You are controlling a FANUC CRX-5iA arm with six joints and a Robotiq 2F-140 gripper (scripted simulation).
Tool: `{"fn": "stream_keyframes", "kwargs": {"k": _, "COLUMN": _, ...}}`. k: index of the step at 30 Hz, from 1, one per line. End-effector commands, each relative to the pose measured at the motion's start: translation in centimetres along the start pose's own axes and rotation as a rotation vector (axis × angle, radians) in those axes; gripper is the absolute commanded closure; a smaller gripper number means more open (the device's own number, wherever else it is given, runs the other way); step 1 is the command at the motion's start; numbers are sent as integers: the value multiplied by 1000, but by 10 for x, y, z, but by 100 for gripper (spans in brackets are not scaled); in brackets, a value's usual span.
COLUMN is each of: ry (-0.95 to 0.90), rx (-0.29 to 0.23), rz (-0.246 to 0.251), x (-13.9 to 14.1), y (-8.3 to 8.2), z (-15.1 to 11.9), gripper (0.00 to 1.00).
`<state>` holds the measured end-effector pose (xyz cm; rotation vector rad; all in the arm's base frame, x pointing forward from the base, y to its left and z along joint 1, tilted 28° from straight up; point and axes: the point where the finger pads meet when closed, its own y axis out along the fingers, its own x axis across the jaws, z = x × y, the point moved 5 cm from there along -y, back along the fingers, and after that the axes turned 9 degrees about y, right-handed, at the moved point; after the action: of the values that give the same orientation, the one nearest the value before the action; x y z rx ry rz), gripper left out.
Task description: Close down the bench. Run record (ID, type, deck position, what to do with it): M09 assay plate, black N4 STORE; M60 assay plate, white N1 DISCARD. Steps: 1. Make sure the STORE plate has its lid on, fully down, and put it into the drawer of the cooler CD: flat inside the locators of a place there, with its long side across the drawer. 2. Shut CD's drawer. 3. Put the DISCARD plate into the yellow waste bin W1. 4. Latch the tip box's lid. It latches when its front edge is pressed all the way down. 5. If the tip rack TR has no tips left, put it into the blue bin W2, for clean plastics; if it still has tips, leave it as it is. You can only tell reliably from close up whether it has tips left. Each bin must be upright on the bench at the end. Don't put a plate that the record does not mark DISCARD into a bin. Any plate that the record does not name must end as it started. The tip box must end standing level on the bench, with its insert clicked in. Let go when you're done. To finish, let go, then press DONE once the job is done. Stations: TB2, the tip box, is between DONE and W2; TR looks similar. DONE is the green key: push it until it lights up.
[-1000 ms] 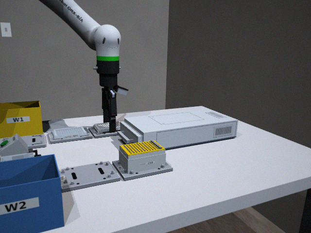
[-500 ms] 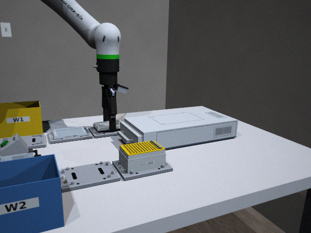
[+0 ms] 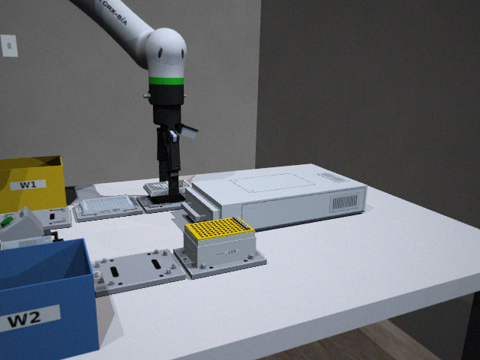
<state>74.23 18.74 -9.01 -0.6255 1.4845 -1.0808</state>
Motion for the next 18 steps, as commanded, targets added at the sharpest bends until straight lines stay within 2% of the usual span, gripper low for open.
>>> {"fn": "stream_keyframes", "kwargs": {"k": 1, "ry": 0, "rx": 2, "rz": 0, "x": 0, "y": -6, "z": 1, "gripper": 90}}
{"fn": "stream_keyframes", "kwargs": {"k": 18, "ry": 0, "rx": 2, "rz": 0, "x": 0, "y": -26, "z": 1, "gripper": 90}}
